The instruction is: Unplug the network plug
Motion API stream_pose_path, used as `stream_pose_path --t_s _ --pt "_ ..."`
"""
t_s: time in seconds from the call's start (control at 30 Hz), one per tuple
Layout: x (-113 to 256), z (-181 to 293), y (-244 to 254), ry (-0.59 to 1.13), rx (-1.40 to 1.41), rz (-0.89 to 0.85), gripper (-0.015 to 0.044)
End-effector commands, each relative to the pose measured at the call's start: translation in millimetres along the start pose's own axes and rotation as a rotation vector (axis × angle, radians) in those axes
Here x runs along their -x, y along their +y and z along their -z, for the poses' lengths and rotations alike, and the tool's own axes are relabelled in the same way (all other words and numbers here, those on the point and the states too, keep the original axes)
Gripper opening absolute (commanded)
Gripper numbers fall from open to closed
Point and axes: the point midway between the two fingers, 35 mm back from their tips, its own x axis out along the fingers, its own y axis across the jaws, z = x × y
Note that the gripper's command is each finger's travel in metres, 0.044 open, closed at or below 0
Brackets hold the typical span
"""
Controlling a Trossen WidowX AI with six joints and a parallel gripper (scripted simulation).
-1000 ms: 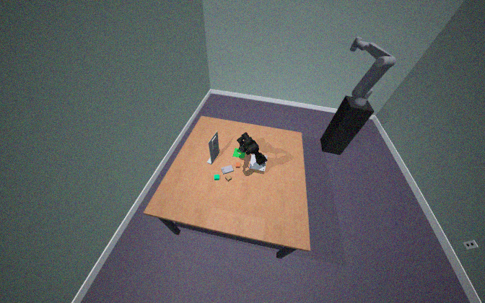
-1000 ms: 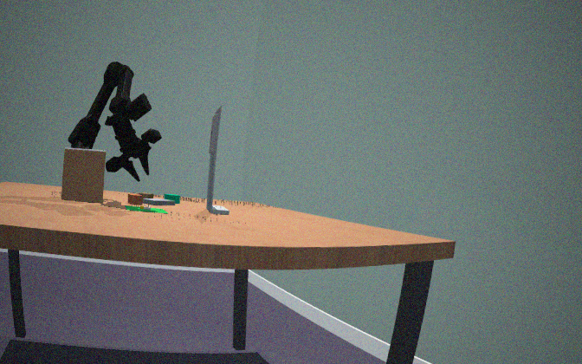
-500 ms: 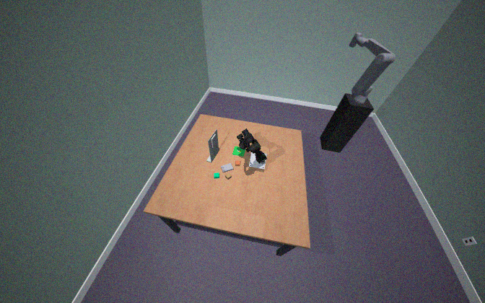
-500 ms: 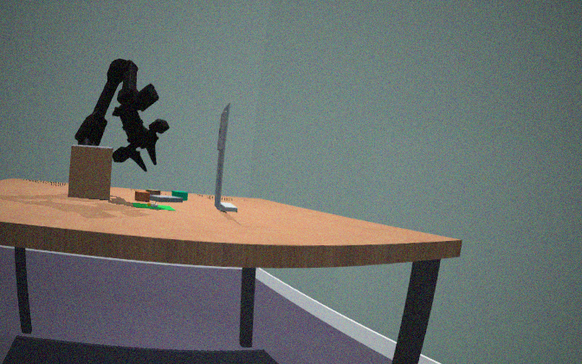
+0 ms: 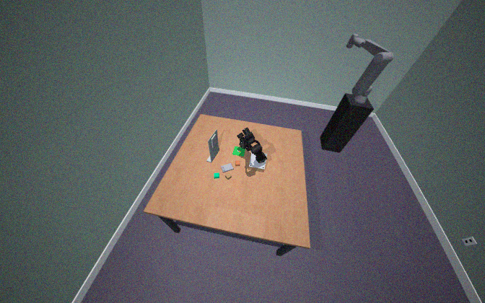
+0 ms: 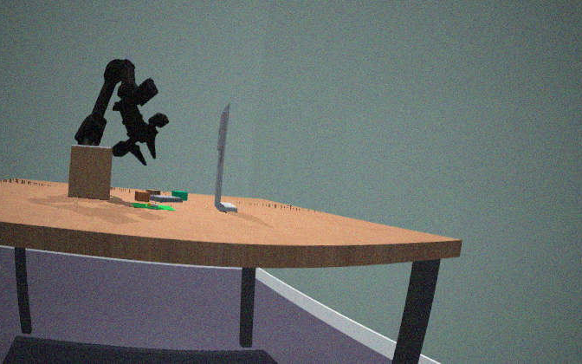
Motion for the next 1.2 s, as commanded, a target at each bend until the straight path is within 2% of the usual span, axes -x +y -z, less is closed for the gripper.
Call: stream_pose_path --t_s 0.0,0.9,1.07,1.17 --pt "4.6 0.6 -6.2 0.001 0.003 0.002 0.0156" --pt "85.7 -1.6 -61.9 0.002 0.017 0.017 0.0156" --pt "88.1 -1.9 -62.8 0.002 0.017 0.017 0.0156" --pt "88.1 -1.9 -62.8 0.002 0.017 0.017 0.0235"
